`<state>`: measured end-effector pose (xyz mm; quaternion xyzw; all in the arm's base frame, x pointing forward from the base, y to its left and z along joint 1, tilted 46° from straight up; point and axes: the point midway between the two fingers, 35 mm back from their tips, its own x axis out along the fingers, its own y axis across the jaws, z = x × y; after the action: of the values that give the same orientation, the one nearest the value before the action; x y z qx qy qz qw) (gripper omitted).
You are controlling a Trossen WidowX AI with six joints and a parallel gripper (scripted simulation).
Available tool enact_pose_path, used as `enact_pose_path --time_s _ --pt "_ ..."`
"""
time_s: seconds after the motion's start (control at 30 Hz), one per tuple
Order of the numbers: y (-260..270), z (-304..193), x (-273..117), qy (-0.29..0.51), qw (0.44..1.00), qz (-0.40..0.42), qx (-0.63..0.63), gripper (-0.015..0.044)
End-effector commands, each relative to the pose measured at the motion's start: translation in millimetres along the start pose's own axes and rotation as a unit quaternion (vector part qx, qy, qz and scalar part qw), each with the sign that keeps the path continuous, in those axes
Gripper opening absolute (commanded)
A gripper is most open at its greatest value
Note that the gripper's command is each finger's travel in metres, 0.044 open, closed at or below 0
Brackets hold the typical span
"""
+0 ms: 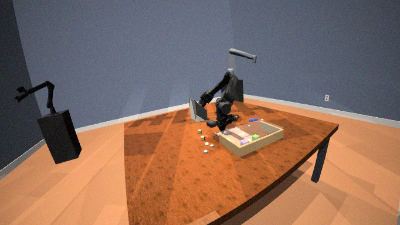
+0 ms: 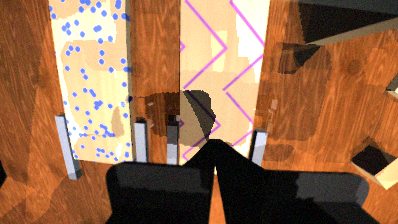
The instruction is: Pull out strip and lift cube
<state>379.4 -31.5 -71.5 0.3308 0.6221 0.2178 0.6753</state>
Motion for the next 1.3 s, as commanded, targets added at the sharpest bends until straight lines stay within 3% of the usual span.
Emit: enact_pose_path --time_s 0.0,1.27 --pt "1 0 2 0.001 1.000 0.001 0.001 0.0000" --pt "0 -38 5 0.002 1.000 0.001 0.002 0.0000"
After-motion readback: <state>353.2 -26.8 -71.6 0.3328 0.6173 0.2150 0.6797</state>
